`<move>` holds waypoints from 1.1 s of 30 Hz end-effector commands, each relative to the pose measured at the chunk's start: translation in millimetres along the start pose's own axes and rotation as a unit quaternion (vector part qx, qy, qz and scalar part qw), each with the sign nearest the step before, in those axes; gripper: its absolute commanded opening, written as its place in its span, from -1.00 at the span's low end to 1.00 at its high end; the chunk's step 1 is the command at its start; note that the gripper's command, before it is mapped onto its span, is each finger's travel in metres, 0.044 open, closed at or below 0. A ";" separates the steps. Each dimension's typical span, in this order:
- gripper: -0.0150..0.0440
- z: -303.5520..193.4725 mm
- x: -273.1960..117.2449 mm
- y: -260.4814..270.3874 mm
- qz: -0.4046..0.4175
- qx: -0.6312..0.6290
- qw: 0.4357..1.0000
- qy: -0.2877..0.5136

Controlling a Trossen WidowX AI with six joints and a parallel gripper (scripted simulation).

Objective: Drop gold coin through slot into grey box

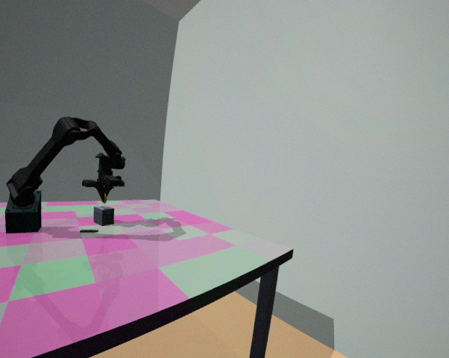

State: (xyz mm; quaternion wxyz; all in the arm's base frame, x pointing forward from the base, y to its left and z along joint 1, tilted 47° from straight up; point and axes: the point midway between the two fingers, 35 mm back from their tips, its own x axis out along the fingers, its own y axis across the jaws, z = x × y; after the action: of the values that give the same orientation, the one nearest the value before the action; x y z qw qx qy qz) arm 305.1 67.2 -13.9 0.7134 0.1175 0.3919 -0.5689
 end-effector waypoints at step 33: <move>-0.49 -3.6 0.1 4.9 0.001 0.003 1.000 -0.001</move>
State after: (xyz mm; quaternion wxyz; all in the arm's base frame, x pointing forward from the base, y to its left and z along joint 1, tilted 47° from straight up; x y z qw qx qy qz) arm 307.8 71.2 -18.0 0.7141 0.1191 0.3898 -0.5692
